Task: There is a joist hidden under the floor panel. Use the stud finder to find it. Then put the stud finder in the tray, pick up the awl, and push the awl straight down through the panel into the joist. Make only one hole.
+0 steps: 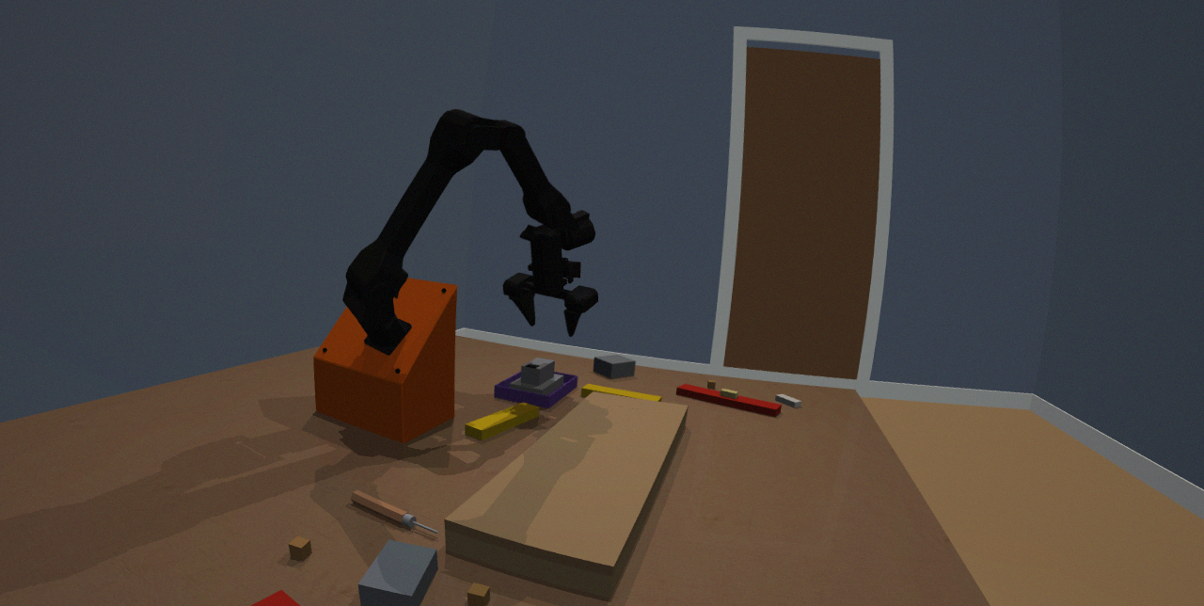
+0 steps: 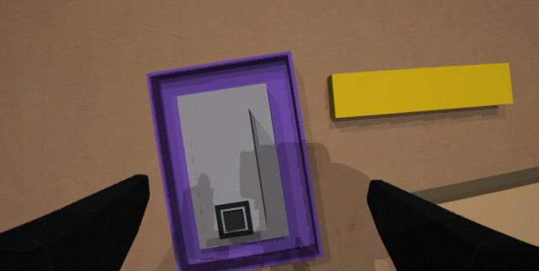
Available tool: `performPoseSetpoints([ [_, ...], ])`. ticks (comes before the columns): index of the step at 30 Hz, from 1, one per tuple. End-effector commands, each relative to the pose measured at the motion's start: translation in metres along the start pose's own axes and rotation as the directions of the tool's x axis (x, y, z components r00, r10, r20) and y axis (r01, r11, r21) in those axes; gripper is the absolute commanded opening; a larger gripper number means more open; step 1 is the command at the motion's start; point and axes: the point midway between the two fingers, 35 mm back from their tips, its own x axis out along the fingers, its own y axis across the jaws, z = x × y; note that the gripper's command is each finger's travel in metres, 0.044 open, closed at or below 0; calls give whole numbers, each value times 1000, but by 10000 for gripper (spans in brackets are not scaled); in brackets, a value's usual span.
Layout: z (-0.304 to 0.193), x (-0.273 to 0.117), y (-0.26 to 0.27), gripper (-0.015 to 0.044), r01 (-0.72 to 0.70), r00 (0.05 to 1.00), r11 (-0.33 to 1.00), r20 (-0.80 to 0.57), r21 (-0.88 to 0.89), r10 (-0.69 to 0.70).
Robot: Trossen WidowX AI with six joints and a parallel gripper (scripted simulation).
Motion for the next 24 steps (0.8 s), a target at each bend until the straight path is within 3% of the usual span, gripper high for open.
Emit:
performPoseSetpoints([
  [1,-26,-17,-51,440,-15,1000,938,28,347,5],
  [4,-57,-36,-98,440,-41,997,742,70,669,-9],
  [7,-97,-52,-139,440,-74,995,439,99,895,-35],
  [12,-181,-70,-188,440,-126,989,-185,109,975,-96],
  [15,-237,-78,-205,440,-151,987,-539,91,829,-135],
  [18,-292,-84,-210,440,-171,984,-800,54,575,-172],
  [21,-346,-88,-206,440,-192,980,-950,4,244,-197],
  [24,-396,-92,-192,440,-218,975,-969,-60,-117,-212],
])
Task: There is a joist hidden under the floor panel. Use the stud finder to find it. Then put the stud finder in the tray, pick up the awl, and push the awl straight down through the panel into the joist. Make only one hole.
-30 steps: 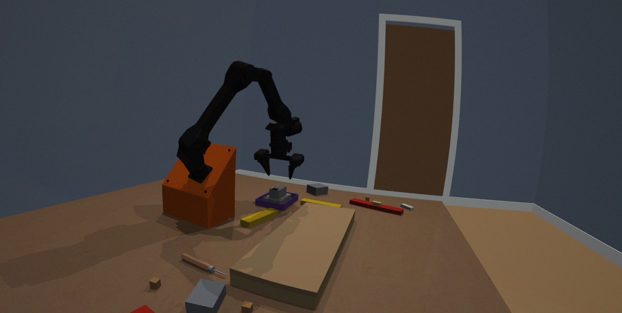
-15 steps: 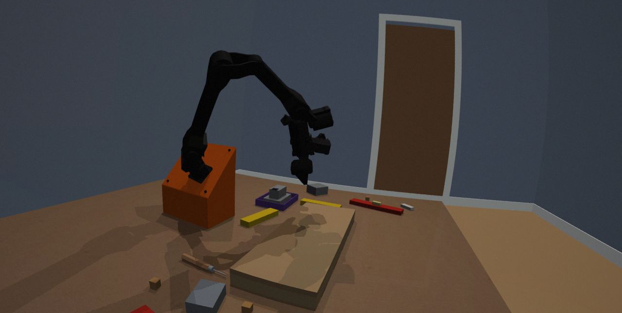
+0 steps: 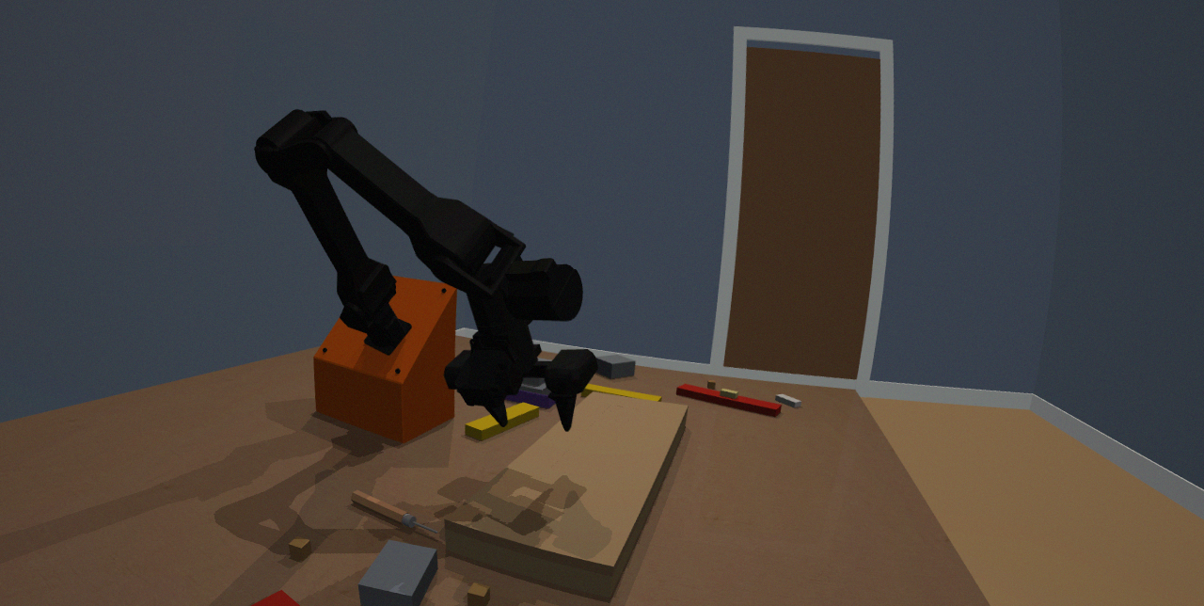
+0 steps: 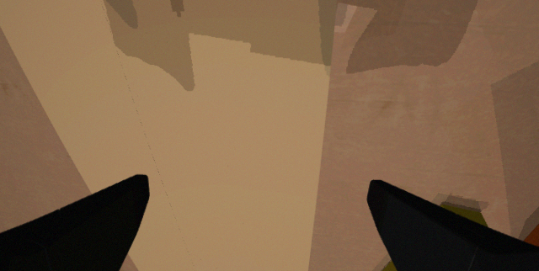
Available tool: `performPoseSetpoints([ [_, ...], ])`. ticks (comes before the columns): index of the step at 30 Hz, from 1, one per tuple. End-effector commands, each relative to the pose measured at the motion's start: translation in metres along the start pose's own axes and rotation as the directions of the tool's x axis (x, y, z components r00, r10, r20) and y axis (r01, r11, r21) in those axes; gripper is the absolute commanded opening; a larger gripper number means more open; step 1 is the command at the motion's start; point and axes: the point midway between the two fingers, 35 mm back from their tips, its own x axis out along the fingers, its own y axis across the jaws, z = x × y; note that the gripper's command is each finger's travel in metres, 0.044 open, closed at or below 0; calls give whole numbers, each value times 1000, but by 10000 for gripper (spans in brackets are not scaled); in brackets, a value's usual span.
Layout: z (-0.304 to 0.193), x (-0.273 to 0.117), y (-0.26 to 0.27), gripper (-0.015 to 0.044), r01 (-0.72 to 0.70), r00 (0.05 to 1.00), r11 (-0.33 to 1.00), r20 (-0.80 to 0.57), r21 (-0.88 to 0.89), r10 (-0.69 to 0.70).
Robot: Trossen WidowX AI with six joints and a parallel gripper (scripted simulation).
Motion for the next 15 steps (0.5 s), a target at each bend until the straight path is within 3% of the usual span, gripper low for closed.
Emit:
performPoseSetpoints([
  [1,50,-7,-29,440,-23,997,920,77,392,-8],
  [6,113,-23,-81,440,-150,978,538,206,830,-45],
  [10,147,-38,-129,440,-290,947,127,304,948,-105],
  [12,151,-40,-137,440,-315,940,56,320,947,-118],
  [15,151,-40,-137,440,-315,940,56,320,947,-118],
])
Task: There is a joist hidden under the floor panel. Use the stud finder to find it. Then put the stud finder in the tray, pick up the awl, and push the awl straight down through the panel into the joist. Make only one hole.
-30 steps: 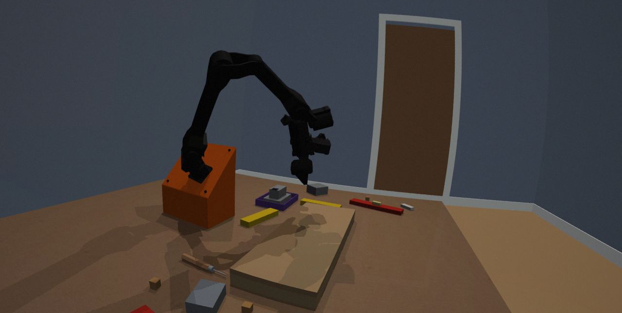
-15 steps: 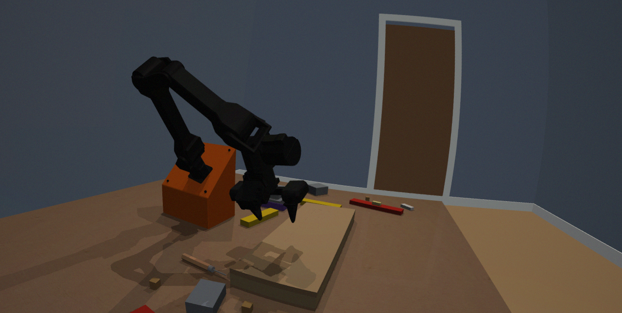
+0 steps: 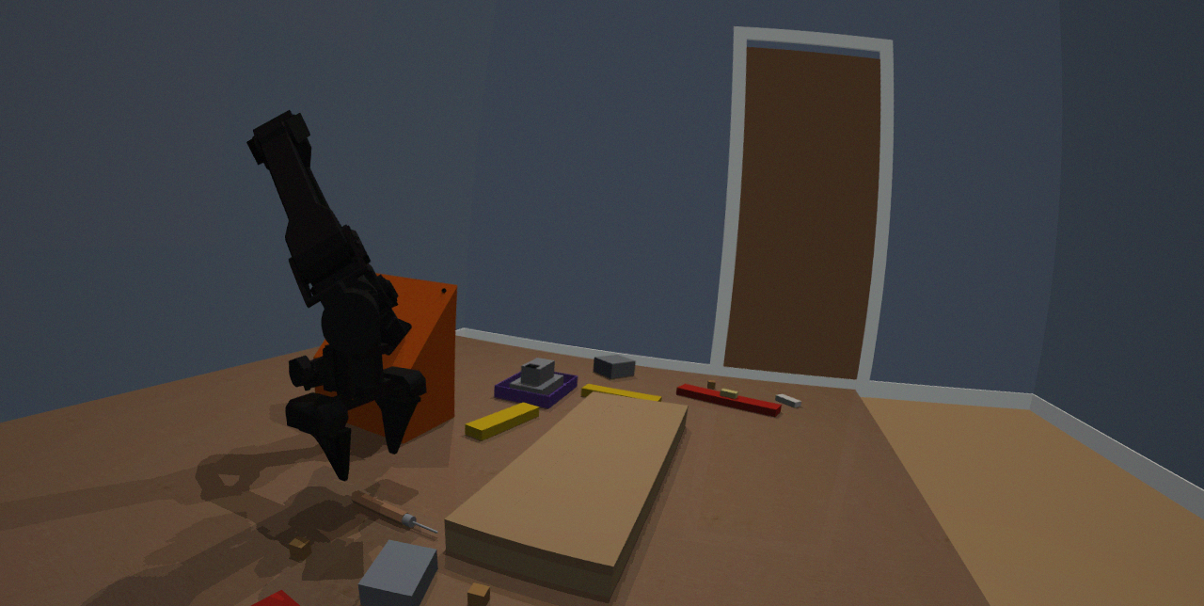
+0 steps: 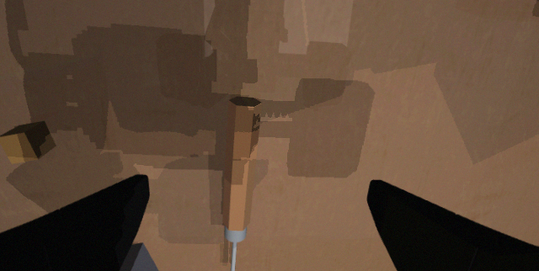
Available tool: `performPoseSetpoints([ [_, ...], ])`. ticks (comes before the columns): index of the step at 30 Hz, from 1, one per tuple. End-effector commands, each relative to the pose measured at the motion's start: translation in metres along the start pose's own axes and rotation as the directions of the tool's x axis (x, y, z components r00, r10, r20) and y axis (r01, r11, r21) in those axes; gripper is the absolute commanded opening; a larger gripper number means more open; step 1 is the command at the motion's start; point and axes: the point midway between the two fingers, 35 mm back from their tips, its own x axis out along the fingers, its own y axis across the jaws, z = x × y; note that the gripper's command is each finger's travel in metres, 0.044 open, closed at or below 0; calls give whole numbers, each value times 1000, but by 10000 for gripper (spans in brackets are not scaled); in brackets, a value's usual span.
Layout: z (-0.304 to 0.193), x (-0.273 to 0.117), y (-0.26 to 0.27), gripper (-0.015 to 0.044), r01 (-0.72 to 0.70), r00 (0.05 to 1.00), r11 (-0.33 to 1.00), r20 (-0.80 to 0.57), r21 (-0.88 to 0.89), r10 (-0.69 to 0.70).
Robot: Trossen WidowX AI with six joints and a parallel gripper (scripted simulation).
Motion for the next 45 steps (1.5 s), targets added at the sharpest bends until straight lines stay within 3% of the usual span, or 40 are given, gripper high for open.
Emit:
performPoseSetpoints([
  [1,4,0,0,440,-6,1000,999,7,39,6],
  [15,2,1,9,440,-7,1000,999,8,38,6],
  [45,6,49,9,440,-8,1000,999,8,37,8],
])
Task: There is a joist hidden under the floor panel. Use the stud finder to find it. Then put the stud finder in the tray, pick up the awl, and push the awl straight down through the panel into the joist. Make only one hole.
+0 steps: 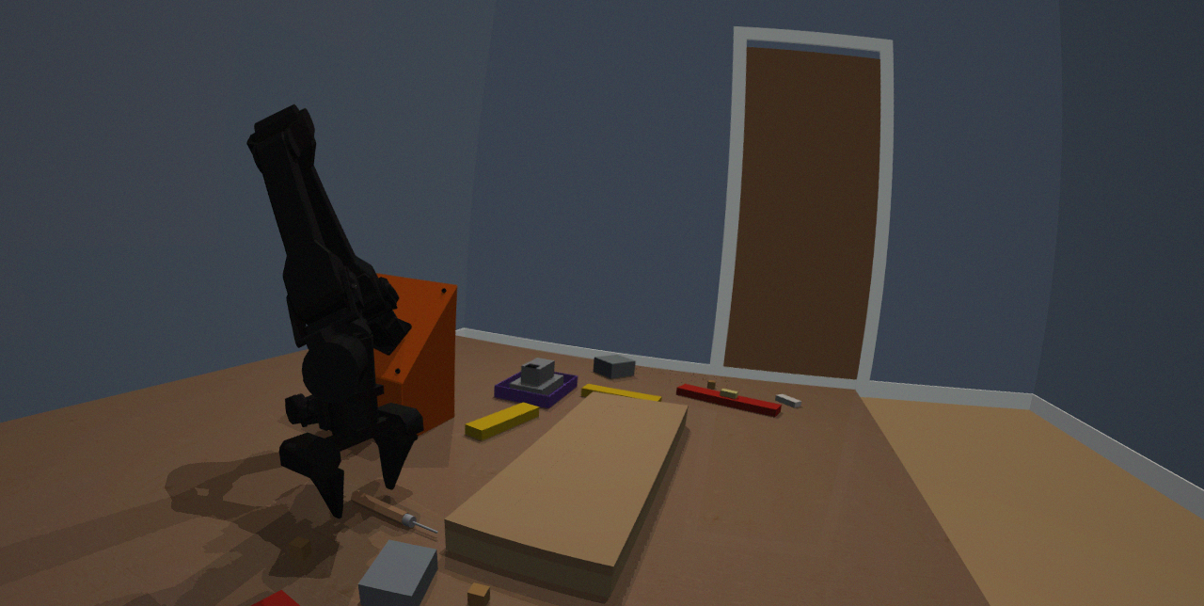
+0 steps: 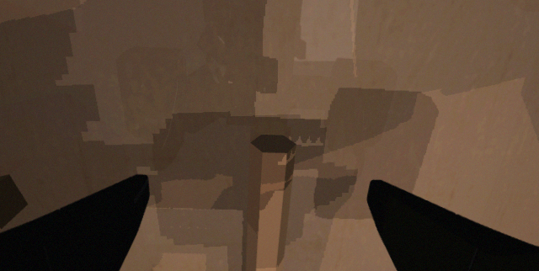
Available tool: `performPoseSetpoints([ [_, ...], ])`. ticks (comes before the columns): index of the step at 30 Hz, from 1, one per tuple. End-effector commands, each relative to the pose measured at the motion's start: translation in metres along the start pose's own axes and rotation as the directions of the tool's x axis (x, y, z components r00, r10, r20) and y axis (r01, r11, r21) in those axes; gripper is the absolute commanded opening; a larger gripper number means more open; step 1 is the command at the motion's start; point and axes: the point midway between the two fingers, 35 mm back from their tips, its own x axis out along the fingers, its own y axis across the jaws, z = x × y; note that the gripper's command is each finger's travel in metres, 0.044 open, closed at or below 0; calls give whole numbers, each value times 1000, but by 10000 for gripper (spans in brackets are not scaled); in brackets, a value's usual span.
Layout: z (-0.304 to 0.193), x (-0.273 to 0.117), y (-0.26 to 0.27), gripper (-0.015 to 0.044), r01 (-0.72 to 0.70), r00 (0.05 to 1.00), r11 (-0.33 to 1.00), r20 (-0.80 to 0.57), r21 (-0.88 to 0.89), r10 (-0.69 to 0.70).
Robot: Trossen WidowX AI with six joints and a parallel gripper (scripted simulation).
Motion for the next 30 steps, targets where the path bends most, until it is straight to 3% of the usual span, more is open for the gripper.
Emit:
performPoseSetpoints([
  [1,2,5,-3,440,8,1000,1000,2,-8,-8],
  [3,2,6,-3,440,8,1000,1000,2,-8,-8],
  [16,2,6,-3,99,8,1000,1000,2,-8,-8],
  [24,2,6,-3,45,8,1000,1000,2,-8,-8],
  [26,0,3,-3,0,9,1000,1000,2,-7,-9],
  [30,-5,-11,-2,0,15,1000,1000,2,-5,-15],
])
